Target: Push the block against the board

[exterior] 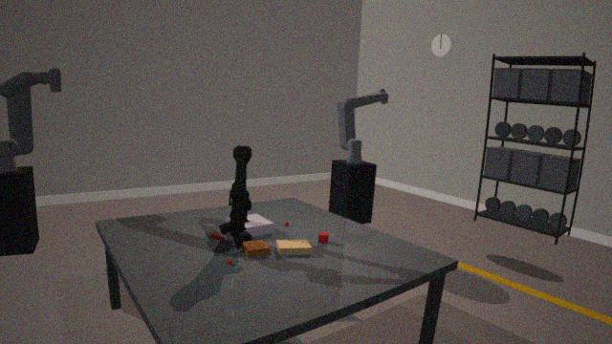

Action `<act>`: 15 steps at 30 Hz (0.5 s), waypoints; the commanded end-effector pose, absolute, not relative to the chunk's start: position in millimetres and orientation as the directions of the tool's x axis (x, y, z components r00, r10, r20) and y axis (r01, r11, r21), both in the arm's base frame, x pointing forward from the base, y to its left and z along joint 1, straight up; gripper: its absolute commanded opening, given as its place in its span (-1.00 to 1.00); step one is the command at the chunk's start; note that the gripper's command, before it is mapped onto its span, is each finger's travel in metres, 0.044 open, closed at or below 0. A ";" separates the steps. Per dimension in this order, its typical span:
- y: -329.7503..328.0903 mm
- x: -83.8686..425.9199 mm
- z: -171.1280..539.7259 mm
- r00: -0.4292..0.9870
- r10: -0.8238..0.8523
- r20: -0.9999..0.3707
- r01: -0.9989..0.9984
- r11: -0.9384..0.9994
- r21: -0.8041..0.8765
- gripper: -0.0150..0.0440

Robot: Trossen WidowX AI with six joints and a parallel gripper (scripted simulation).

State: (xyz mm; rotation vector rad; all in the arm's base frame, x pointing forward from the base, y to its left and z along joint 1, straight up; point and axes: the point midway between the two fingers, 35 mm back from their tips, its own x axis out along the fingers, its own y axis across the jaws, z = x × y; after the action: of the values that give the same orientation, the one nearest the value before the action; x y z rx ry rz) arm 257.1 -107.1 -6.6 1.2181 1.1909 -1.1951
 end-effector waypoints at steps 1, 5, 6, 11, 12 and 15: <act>-100.8 257.9 -6.0 0.025 -0.005 -1.000 1.000 -0.002 0.025 -0.49; -95.1 258.4 -6.0 0.025 -0.004 -1.000 1.000 -0.002 0.025 -0.49; -93.7 258.5 -6.0 0.025 -0.004 -1.000 1.000 -0.002 0.025 -0.49; -86.6 259.2 -6.0 0.025 -0.004 -1.000 1.000 -0.002 0.025 -0.49; -85.2 259.4 -6.0 0.025 -0.003 -1.000 1.000 -0.002 0.025 -0.49; -80.9 259.9 -6.0 0.025 -0.003 -1.000 1.000 -0.002 0.025 -0.49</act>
State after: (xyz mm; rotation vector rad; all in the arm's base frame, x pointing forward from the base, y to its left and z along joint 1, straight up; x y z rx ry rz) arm 260.1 -88.8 -5.4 1.2190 1.1797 -1.1998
